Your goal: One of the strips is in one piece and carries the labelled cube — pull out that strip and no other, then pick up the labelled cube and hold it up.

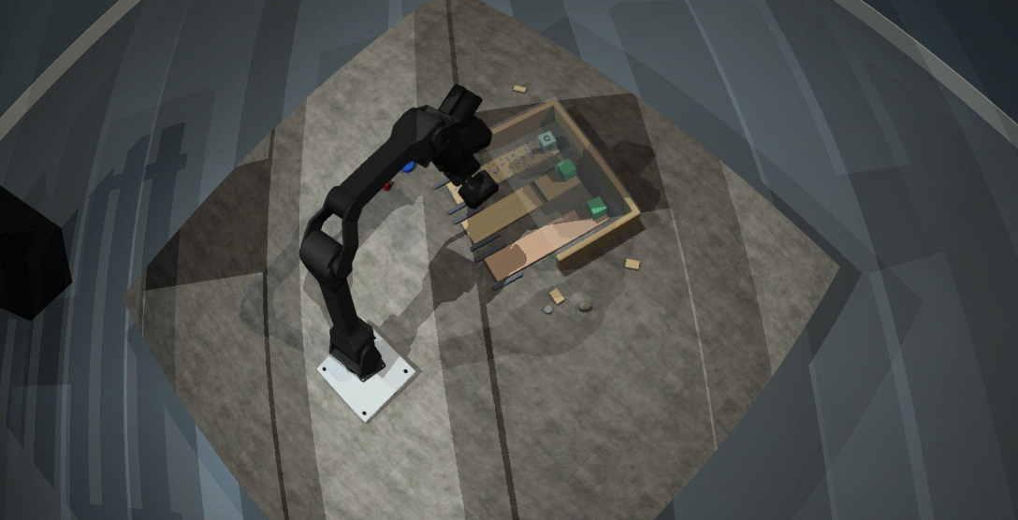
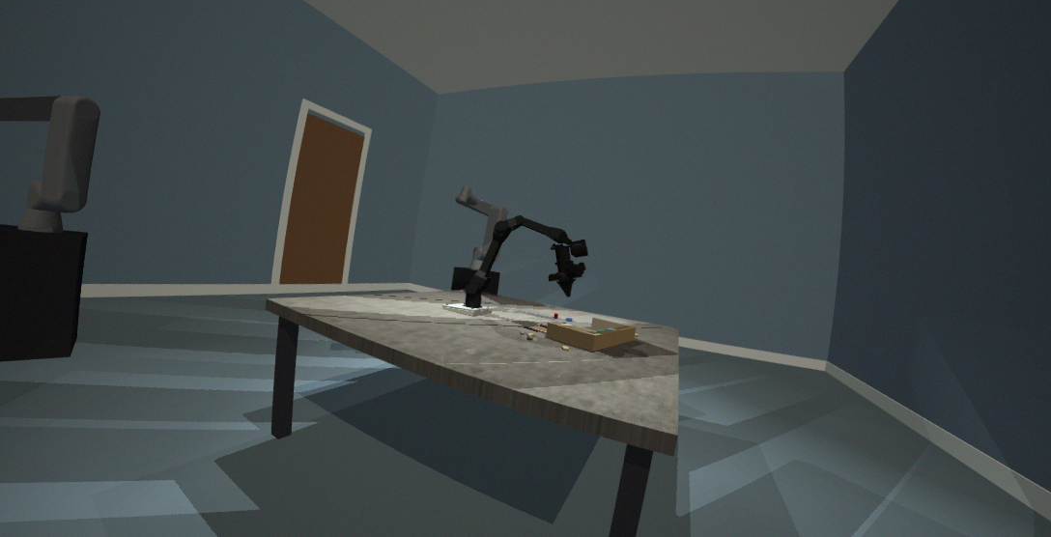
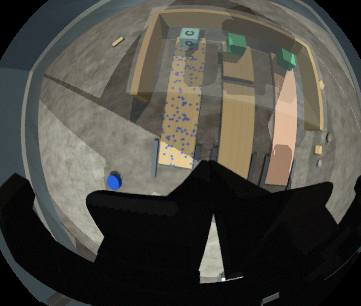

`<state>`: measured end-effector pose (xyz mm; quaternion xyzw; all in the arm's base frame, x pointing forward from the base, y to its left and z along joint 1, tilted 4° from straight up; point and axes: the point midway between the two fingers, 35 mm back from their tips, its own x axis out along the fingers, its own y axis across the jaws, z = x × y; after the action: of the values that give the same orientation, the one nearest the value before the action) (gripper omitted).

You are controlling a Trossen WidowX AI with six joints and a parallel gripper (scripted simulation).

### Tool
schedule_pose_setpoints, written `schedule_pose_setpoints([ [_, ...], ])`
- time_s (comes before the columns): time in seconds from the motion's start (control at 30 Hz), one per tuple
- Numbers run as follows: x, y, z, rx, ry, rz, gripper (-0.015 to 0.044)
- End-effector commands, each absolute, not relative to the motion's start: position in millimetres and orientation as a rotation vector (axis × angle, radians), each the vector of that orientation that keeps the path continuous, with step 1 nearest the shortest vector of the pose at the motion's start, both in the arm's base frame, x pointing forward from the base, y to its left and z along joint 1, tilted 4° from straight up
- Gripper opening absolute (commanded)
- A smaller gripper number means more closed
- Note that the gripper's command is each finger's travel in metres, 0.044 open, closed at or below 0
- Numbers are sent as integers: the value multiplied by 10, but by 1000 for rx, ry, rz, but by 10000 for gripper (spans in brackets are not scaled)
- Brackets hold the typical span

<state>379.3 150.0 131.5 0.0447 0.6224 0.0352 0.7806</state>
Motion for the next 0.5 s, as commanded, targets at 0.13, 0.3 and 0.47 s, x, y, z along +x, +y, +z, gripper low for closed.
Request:
schedule_pose_setpoints([
  [0.13, 3850, 1900, 834, 123, 1597, -66, 0],
  [0.3, 3846, 1943, 821, 123, 1602, -70, 0],
  [0.47, 3848, 1952, 753, 123, 1602, -70, 0],
])
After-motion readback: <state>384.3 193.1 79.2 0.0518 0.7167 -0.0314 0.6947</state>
